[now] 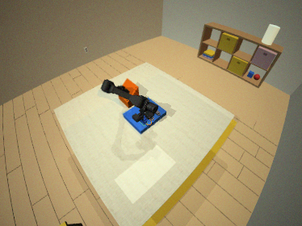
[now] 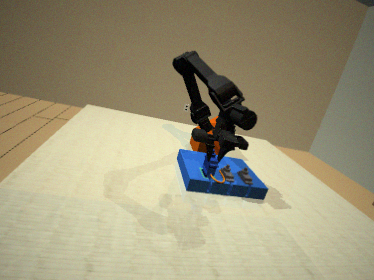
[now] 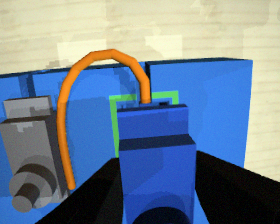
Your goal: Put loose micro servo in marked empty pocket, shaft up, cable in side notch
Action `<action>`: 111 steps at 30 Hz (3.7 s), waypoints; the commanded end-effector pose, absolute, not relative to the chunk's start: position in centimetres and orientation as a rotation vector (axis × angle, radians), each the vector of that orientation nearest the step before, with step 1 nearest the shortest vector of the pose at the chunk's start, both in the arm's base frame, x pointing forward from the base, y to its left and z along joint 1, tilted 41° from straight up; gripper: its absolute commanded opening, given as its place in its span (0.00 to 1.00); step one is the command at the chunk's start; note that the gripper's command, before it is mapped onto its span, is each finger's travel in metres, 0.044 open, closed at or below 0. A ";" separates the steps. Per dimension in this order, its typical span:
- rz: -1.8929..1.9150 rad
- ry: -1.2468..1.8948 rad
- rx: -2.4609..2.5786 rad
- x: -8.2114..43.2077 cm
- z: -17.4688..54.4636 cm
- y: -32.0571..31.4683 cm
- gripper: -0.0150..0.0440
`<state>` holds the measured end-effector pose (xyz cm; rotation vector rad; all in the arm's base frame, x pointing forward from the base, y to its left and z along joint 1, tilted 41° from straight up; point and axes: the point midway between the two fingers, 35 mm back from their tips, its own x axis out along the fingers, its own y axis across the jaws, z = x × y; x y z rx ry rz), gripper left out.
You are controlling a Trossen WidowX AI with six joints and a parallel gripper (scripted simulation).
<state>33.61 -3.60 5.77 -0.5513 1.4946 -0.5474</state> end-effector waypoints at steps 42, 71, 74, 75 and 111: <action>-0.549 1.494 -0.559 33.6 2.5 -6.5 0.25; -0.537 1.490 -0.562 30.7 6.3 -2.7 0.79; -0.537 1.497 -0.558 26.5 8.2 -1.1 0.93; -0.539 1.499 -0.558 24.9 8.8 -0.7 0.97; -0.540 1.493 -0.564 22.6 13.1 2.6 1.00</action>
